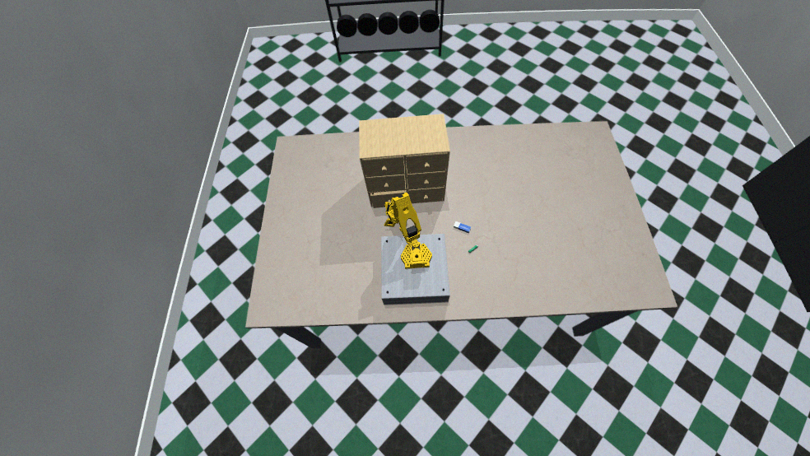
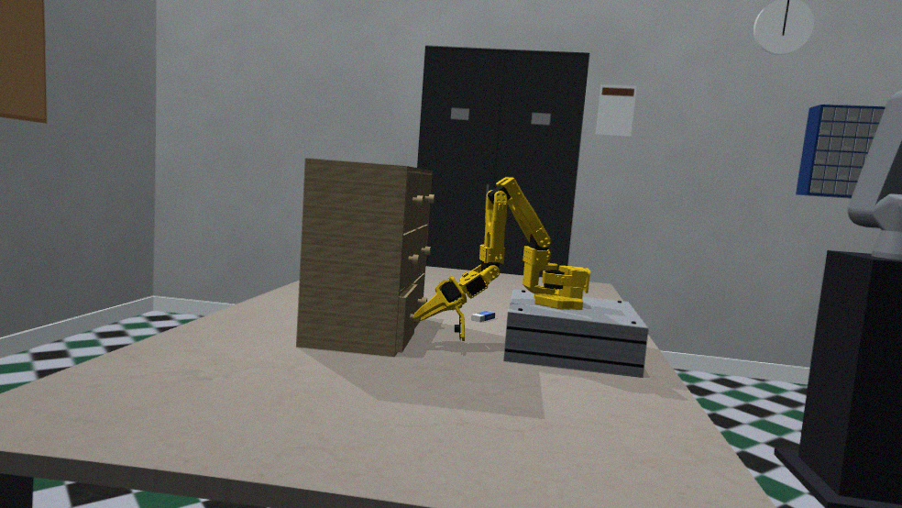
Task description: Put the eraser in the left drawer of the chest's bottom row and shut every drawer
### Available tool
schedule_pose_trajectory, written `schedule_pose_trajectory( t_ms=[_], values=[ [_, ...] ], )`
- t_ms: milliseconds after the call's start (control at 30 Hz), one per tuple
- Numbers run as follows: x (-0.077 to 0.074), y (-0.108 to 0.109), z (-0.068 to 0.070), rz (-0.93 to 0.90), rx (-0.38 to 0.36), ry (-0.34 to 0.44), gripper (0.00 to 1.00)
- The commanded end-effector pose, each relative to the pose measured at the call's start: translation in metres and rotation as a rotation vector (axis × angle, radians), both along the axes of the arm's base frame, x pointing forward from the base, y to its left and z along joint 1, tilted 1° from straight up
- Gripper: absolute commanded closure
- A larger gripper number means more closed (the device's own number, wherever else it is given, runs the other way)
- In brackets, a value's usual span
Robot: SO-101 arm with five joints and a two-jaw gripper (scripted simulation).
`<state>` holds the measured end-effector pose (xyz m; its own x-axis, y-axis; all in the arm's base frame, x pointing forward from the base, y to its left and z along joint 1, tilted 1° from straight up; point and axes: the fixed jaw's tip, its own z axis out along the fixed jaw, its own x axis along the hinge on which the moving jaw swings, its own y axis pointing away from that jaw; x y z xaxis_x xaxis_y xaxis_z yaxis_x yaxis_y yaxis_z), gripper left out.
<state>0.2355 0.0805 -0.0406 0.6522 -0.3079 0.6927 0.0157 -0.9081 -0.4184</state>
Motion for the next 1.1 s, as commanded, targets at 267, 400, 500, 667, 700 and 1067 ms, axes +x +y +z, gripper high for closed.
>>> schedule_pose_trajectory(
  t_ms=[267, 400, 500, 667, 700, 1067],
  values=[
    [-0.0099, -0.0011, 0.0002, 0.004, 0.004, 0.008, 1.0],
    [-0.0111, -0.0011, 0.0003, 0.006, 0.004, 0.008, 1.0],
    [-0.0122, -0.0011, 0.0003, 0.008, 0.004, 0.008, 1.0],
    [-0.0122, -0.0012, 0.0003, 0.008, 0.004, 0.008, 1.0],
    [-0.0122, -0.0011, 0.0003, 0.008, 0.004, 0.008, 1.0],
    [-0.0141, -0.0011, 0.0003, 0.011, 0.004, 0.008, 1.0]
  ],
)
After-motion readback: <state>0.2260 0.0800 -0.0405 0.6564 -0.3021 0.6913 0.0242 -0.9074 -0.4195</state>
